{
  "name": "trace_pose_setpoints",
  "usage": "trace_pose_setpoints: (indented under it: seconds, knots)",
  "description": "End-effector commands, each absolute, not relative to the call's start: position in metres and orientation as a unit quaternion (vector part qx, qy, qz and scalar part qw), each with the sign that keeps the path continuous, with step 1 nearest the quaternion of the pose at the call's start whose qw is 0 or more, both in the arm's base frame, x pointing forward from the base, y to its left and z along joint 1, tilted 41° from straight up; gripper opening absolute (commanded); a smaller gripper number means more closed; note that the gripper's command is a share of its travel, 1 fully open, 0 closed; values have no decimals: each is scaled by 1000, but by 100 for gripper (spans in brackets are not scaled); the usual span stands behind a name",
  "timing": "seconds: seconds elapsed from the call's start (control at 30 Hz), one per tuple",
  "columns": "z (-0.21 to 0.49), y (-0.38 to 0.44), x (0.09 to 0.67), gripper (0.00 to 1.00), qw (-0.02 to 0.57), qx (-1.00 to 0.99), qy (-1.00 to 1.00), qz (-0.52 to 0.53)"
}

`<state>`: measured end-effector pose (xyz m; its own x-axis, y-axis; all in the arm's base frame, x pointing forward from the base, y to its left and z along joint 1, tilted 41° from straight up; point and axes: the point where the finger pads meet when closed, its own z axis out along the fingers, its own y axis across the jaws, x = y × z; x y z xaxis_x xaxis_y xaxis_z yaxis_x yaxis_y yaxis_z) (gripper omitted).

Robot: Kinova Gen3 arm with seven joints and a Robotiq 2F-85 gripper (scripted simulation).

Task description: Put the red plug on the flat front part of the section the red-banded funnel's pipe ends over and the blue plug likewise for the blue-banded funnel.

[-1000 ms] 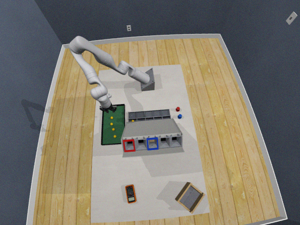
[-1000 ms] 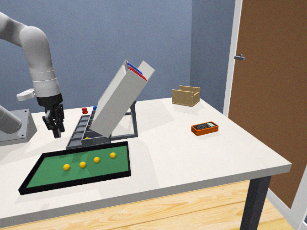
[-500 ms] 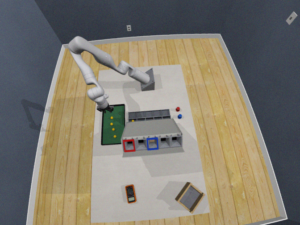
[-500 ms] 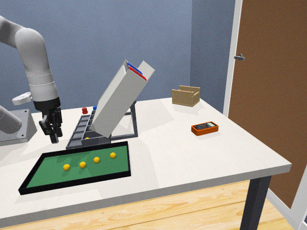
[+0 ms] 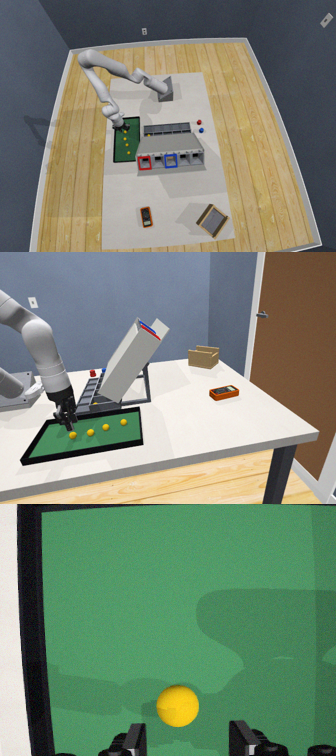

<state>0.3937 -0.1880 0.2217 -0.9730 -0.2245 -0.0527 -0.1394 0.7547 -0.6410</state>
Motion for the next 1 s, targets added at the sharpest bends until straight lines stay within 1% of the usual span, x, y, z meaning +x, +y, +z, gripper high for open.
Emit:
trace_pose_setpoints:
  seconds: [0.0, 0.07, 0.1, 0.97]
  knots:
    - [209, -204, 394, 50, 50, -96, 933, -344]
    - [209, -204, 394, 50, 50, -96, 933, -344]
    - [209, -204, 394, 50, 62, -97, 934, -337]
    - [209, -204, 393, 50, 61, -95, 935, -337]
